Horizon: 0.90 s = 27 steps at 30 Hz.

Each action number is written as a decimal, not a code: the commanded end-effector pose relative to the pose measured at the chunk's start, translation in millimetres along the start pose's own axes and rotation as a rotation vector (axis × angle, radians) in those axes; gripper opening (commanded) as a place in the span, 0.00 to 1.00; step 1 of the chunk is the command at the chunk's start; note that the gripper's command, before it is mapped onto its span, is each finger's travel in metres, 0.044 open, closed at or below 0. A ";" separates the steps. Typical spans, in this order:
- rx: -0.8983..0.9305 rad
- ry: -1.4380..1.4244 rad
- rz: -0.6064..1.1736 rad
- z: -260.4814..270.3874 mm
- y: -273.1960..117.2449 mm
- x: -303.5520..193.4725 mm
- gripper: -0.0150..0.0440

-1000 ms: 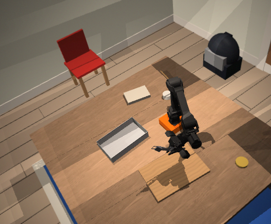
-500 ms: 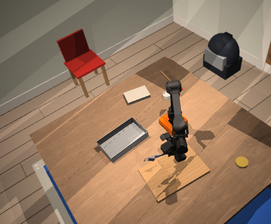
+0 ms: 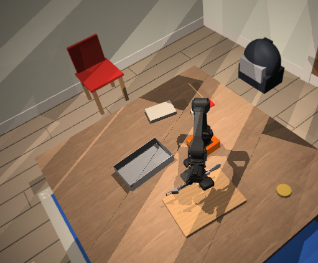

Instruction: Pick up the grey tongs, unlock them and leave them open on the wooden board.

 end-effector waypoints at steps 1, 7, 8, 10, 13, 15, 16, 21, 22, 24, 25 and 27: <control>0.022 -0.004 0.017 0.6 -3.7 2.1 0.00; 0.022 -0.004 0.017 0.7 -2.9 2.2 0.00; 0.022 -0.004 0.017 0.8 -2.1 2.3 0.00; 0.022 -0.004 0.017 1.1 0.3 2.5 0.00; 0.022 -0.004 0.017 1.7 5.2 2.9 0.00; 0.022 -0.004 0.017 2.0 8.5 3.1 0.00; 0.022 -0.004 0.017 2.1 10.2 3.2 0.00; 0.022 -0.004 0.017 2.8 18.5 3.6 0.00; 0.022 -0.004 0.017 2.9 20.1 3.6 0.00; 0.022 -0.004 0.017 3.1 23.4 3.7 0.00; 0.022 -0.004 0.017 3.2 25.1 3.7 0.00; 0.022 -0.004 0.017 3.4 28.3 3.8 0.00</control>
Point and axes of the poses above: the point midway between the two fingers, 35 mm back from their tips, its own y axis out along the fingers, its own z axis across the jaws, x = y × z, the point moved 8 cm from there along -y, back along the fingers, and after that the axes turned 9 degrees about -y, right-handed, at the moved point
